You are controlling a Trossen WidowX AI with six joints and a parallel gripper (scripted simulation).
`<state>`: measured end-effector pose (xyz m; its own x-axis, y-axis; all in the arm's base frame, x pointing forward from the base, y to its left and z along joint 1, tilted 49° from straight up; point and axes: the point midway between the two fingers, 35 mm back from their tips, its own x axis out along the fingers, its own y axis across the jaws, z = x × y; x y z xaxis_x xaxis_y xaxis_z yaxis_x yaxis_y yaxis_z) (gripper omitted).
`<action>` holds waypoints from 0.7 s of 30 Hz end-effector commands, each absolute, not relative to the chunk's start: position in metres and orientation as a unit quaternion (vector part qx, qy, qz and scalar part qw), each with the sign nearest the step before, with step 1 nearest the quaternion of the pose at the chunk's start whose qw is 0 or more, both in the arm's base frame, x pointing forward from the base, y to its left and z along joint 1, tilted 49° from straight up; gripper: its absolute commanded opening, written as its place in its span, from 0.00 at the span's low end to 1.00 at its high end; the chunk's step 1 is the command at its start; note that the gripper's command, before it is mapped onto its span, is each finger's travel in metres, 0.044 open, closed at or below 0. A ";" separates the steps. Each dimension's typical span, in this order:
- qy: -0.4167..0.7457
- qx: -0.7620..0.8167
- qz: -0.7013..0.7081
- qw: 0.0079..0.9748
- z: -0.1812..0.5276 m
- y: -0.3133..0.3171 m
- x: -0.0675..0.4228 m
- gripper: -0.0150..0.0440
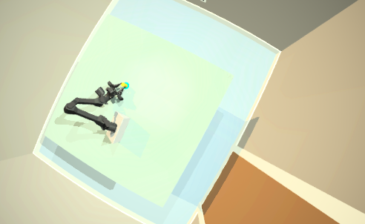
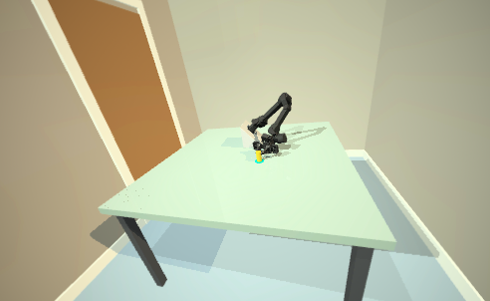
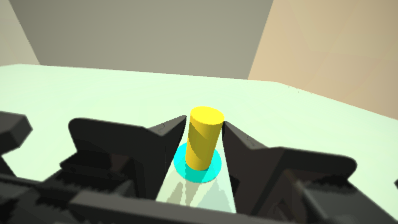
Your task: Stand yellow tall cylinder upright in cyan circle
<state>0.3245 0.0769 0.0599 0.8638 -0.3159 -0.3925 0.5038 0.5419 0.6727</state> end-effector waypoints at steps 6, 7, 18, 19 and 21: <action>0.110 0.419 -0.236 0.870 0.060 0.077 0.325 0.92; 0.110 0.419 -0.236 0.870 0.060 0.077 0.325 0.93; 0.111 0.421 -0.239 0.868 0.085 0.051 0.326 0.93; 0.110 0.422 -0.239 0.868 0.088 0.047 0.325 0.93; 0.110 0.422 -0.239 0.868 0.095 0.039 0.324 0.93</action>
<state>0.3271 0.0480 0.0896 0.8635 -0.3233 -0.3872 0.5041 0.5241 0.6865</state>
